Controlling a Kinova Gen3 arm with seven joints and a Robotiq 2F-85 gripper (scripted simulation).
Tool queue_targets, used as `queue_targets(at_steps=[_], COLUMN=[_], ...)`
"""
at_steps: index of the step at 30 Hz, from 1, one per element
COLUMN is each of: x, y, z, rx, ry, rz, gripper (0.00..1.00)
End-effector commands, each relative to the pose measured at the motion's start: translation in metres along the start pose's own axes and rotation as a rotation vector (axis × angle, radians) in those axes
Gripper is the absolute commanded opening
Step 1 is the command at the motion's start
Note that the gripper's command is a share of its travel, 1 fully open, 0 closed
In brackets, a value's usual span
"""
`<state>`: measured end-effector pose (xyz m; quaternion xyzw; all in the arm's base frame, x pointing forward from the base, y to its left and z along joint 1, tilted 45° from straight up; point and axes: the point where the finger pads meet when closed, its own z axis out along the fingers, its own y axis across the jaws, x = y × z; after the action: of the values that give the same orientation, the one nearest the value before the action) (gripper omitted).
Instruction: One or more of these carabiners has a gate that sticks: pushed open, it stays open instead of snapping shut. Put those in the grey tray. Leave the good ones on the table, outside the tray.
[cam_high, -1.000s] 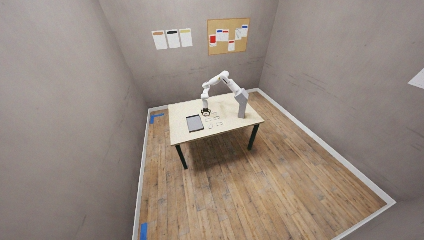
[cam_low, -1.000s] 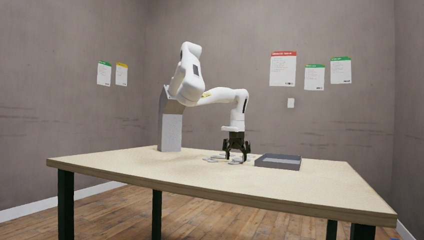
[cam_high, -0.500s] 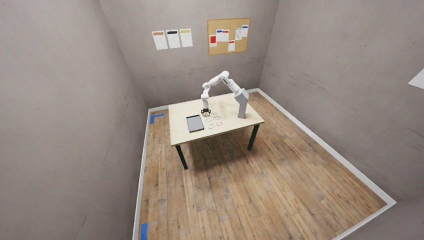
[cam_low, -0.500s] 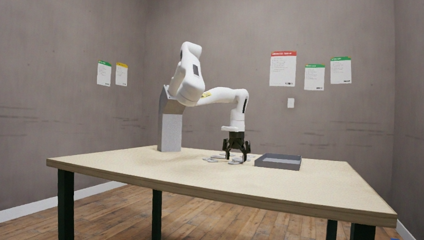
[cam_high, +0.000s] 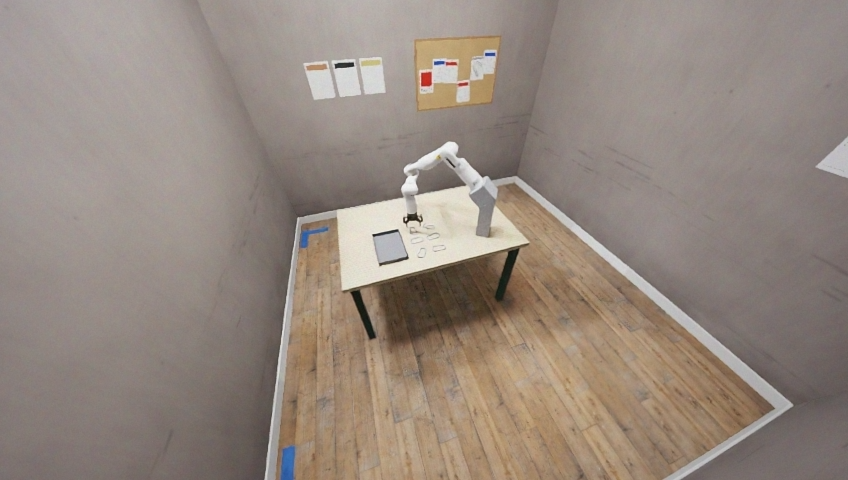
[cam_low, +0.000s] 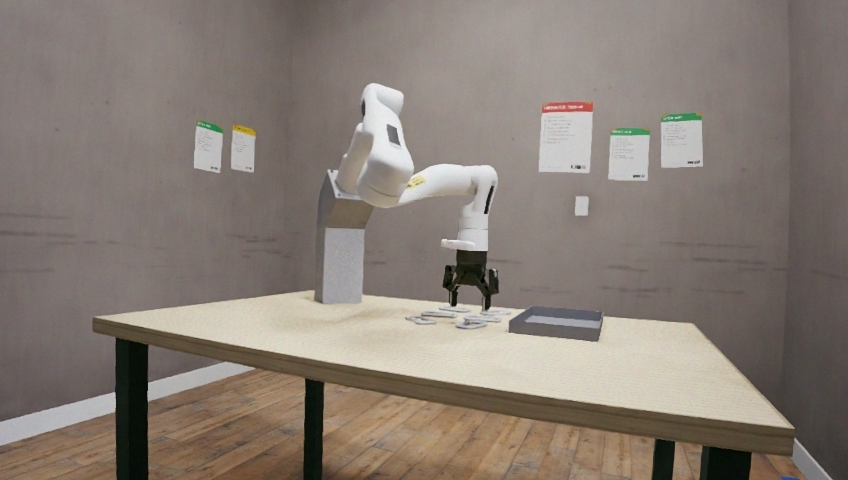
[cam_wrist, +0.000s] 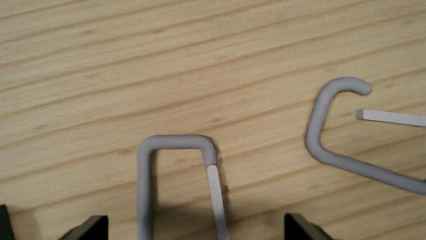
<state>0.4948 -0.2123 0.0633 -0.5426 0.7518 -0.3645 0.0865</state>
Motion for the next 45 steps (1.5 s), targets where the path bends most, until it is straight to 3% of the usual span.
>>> queue_targets(at_steps=[1, 27, 28, 44, 45], x=[0.000, 0.000, -0.054, -0.054, -0.099], y=[-0.008, -0.004, -0.002, -0.002, 0.007], z=[-0.053, -0.050, -0.050, -0.050, -0.048], rx=[0.024, 0.014, 0.013, 0.013, 0.010], ry=[-0.002, -0.003, -0.001, -0.001, 0.009], rz=[-0.016, -0.010, -0.132, -0.132, -0.244], gripper=[1.00, 1.00, 1.00, 1.00, 1.00])
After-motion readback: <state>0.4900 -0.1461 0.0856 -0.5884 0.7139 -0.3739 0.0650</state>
